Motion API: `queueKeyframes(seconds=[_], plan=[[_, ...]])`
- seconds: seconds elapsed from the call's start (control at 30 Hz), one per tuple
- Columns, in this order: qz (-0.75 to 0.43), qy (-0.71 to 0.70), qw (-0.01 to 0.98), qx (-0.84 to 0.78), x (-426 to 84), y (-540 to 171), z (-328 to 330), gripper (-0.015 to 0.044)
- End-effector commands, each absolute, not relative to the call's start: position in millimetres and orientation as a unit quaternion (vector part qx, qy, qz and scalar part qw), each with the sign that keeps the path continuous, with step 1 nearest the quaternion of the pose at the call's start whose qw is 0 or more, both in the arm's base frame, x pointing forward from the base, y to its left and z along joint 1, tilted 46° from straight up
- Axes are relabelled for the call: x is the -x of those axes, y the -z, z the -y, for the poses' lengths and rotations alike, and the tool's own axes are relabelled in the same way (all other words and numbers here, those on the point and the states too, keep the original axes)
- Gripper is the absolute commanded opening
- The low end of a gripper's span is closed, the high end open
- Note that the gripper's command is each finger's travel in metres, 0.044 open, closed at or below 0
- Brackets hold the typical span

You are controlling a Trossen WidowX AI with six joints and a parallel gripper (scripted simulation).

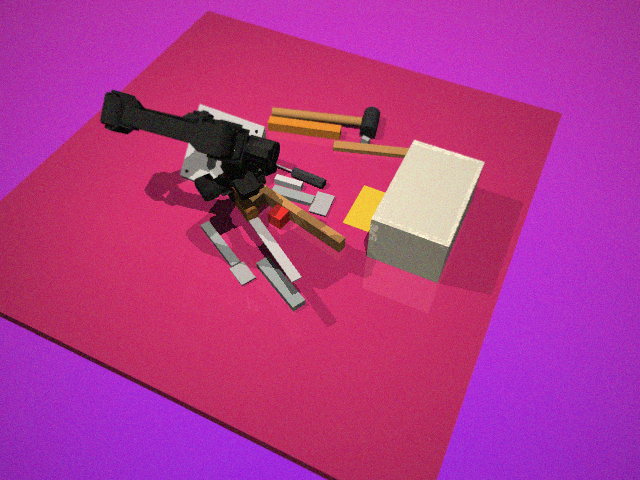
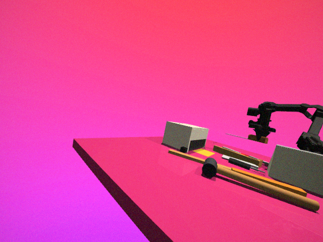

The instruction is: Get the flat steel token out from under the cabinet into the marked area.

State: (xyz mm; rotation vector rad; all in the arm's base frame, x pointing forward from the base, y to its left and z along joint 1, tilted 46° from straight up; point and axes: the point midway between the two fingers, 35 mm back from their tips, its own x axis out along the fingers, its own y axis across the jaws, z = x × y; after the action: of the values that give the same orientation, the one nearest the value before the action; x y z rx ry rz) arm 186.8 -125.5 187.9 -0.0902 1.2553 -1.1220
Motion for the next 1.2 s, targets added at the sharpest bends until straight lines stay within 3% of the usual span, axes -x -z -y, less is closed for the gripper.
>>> queueKeyframes(seconds=[0.0,1.17], plan=[[-0.544,0.505,0.669,0.029,-187.3,-189.3,124.4,0.0000],[-0.469,0.576,0.667,-0.064,-187.1,-189.2,124.2,0.0000]])
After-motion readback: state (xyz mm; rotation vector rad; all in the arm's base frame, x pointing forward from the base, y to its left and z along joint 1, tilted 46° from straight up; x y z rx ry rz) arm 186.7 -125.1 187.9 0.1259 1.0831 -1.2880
